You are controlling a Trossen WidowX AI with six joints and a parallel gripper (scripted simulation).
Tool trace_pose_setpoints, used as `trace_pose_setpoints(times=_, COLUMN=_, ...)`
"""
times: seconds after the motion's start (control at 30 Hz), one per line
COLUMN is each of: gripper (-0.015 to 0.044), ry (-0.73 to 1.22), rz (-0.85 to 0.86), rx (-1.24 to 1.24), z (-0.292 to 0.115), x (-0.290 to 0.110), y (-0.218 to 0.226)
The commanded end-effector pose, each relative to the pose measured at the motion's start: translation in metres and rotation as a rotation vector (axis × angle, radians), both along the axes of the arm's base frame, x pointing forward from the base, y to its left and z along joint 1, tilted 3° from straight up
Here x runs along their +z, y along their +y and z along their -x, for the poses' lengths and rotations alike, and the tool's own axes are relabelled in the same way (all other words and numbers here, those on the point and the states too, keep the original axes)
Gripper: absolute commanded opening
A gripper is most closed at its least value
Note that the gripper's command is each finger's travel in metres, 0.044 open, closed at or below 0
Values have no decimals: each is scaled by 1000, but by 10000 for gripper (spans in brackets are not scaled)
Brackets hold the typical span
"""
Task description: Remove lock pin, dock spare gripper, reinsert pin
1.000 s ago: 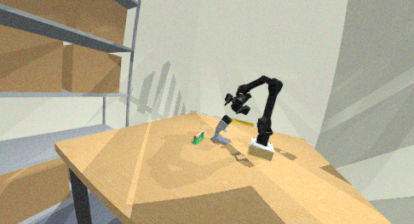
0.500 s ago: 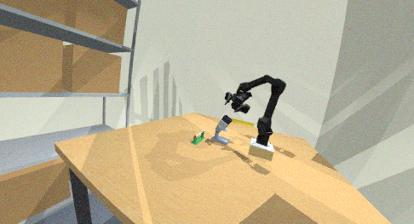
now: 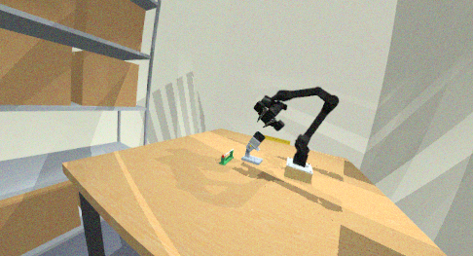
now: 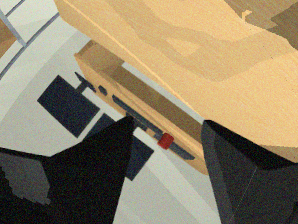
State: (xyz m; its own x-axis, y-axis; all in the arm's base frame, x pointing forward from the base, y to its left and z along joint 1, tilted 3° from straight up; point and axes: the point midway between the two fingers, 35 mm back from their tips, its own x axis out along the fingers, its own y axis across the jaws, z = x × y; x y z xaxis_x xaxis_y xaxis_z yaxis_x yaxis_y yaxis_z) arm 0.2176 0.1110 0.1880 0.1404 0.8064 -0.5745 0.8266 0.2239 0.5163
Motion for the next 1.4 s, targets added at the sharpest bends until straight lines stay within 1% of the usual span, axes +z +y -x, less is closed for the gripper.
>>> trace_pose_setpoints(times=0.0, gripper=180, ry=-168, rz=169, rx=220, z=-19, x=-10, y=2)
trace_pose_setpoints(times=0.2, gripper=180, ry=-509, rz=459, rx=787, z=-57, x=-30, y=7)
trace_pose_setpoints(times=0.3, gripper=180, ry=-654, rz=562, rx=1117, z=-76, x=-41, y=12)
trace_pose_setpoints(times=0.4, gripper=180, ry=-779, rz=630, rx=1474, z=-95, x=-52, y=18)
trace_pose_setpoints(times=0.5, gripper=180, ry=-879, rz=648, rx=1857, z=-111, x=-64, y=28)
trace_pose_setpoints(times=0.6, gripper=180, ry=-943, rz=614, rx=2237, z=-124, x=-75, y=39)
trace_pose_setpoints(times=0.77, gripper=180, ry=-958, rz=522, rx=2687, z=-141, x=-85, y=52)
trace_pose_setpoints(times=0.83, gripper=180, ry=-954, rz=510, rx=2731, z=-143, x=-85, y=53)
trace_pose_setpoints(times=1.23, gripper=180, ry=-955, rz=510, rx=2731, z=-146, x=-85, y=53)
trace_pose_setpoints(times=1.37, gripper=180, ry=-955, rz=510, rx=2731, z=-146, x=-95, y=54)
